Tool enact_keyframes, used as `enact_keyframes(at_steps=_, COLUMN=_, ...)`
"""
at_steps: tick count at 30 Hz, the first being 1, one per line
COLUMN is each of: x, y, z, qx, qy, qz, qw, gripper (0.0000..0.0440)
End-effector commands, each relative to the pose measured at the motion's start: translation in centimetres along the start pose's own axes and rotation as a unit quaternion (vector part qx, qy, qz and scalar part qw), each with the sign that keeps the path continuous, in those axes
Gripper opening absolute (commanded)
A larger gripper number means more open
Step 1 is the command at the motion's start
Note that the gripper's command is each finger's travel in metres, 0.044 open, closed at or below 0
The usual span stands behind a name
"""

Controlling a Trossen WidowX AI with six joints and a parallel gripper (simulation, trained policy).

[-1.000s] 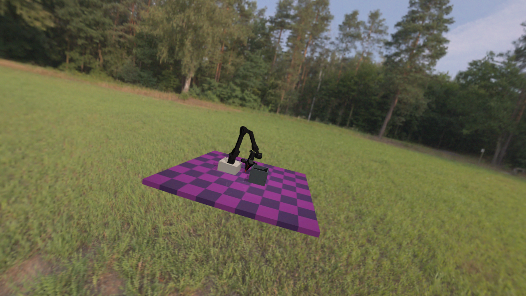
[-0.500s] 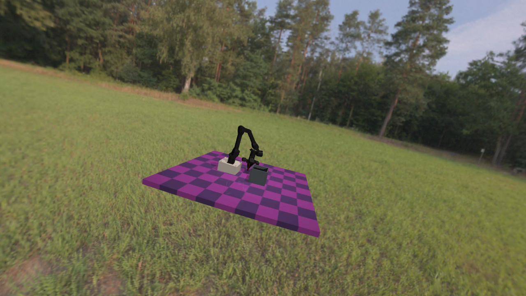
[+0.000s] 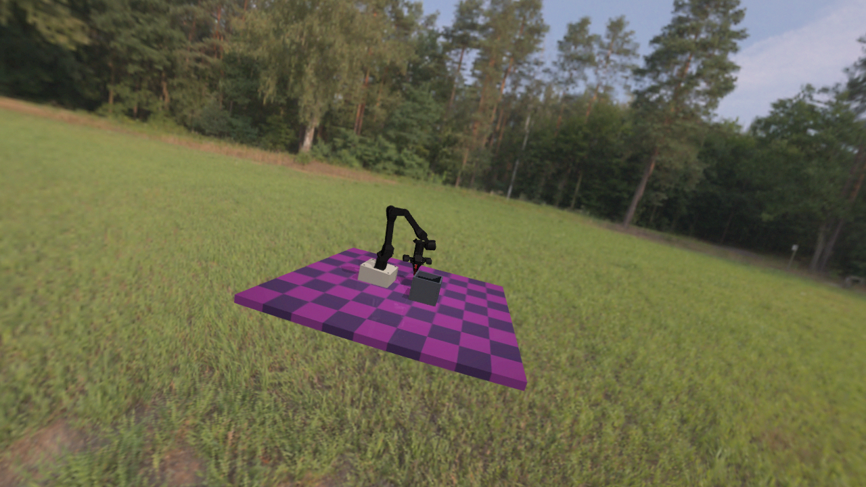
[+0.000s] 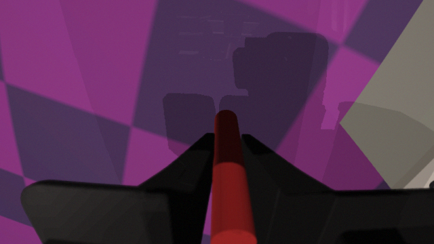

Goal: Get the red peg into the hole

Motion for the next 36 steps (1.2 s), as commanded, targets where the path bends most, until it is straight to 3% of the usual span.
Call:
enact_keyframes(at_steps=1, x=1.3, y=0.7, z=0.0, qx=0.003, qy=0.007, qz=-0.017, qw=1.0, gripper=0.0)
enact_keyframes(at_steps=21, x=9.0, y=3.9, z=-3.7, qx=0.014, qy=-0.023, qz=-0.078, qw=0.997, gripper=0.0)
enact_keyframes(at_steps=36, x=10.6, y=4.7, z=-8.2, qx=-0.006, qy=-0.063, qz=-0.074, qw=0.995, gripper=0.0)
Point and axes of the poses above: the point midway between the two fingers, 35 mm back from their tips, its own x axis back along the fingers, its own y axis across the jaws, z = x × y, the point moved 4 cm from there along x, back along the fingers, and after that the axes turned 8 degrees about -x, right-handed, at the moved point
